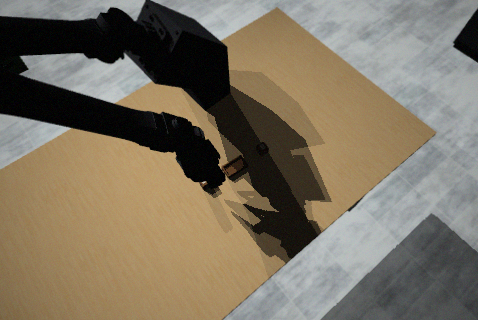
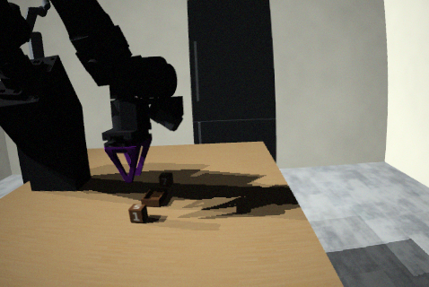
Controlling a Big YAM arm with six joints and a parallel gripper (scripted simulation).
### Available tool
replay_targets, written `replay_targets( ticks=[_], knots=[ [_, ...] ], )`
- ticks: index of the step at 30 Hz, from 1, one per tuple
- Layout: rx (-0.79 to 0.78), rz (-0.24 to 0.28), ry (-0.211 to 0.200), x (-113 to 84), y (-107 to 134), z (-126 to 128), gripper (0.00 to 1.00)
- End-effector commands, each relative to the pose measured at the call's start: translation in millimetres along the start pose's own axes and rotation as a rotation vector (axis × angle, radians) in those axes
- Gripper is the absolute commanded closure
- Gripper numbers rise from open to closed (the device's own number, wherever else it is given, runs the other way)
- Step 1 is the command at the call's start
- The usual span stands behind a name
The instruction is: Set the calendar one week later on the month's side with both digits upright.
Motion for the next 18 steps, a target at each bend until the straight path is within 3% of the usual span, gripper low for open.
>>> replay_targets(
  ticks=[1,10,11,18],
  knots=[
    [0.016,0.000,-0.001,2.4,2.8,2.0,0.55],
    [0.002,0.002,-0.002,7.2,2.4,0.8,0.55],
    [-0.002,-0.018,0.004,2.1,-3.4,0.4,0.55],
    [0.004,-0.005,0.000,15.1,-1.9,-0.4,0.55]
  ],
)
Point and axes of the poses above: the point where the finger pads meet when closed, its own x axis out along the fingers, its own z axis across the jaws, y = z × x, the point moved 5 cm from there along -x, back along the fingers, and after that the axes turned 15 degrees about -x, right-handed, at the moved point
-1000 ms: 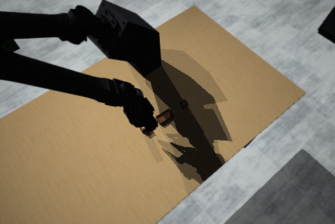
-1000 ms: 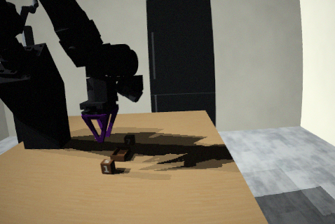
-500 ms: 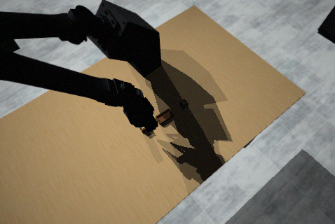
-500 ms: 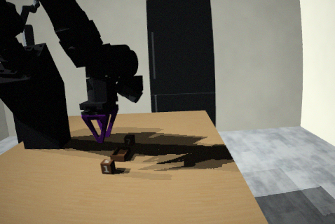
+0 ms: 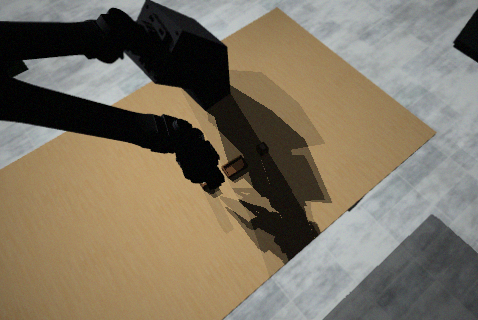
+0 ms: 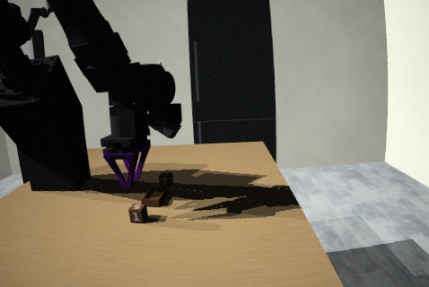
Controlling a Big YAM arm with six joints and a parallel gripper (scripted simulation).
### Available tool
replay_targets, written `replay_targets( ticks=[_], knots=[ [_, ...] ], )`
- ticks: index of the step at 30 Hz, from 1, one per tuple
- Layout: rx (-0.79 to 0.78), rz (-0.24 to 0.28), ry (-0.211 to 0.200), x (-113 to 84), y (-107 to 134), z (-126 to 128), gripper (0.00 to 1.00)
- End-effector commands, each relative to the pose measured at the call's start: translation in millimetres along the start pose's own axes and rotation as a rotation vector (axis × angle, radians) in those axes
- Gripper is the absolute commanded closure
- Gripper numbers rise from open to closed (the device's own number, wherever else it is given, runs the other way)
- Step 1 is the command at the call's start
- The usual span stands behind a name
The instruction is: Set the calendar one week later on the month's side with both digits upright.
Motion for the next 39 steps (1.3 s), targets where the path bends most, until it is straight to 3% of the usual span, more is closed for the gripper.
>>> replay_targets(
  ticks=[1,9,10,12,26,27,31,39],
  knots=[
    [-0.008,-0.018,0.006,4.5,-6.8,-1.2,0.55],
    [-0.003,-0.013,0.006,14.9,-5.3,-2.4,0.55],
    [-0.024,-0.039,0.011,8.4,-13.5,2.5,0.55],
    [-0.004,-0.013,0.006,19.5,-5.4,-2.2,0.55],
    [-0.004,-0.012,0.006,36.5,-5.1,-2.1,0.55],
    [-0.015,-0.048,0.018,26.5,-16.4,-2.0,0.55],
    [-0.004,-0.012,0.006,40.8,-5.1,-2.1,0.55],
    [-0.005,-0.019,0.010,41.2,-7.7,-3.0,0.55]
  ],
)
Point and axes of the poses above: the point where the finger pads meet when closed, its own x axis out along the fingers, its own z axis across the jaws, y = z × x, the point moved 5 cm from there along -x, back along the fingers, and after that the axes turned 15 degrees about -x, right-handed, at the moved point
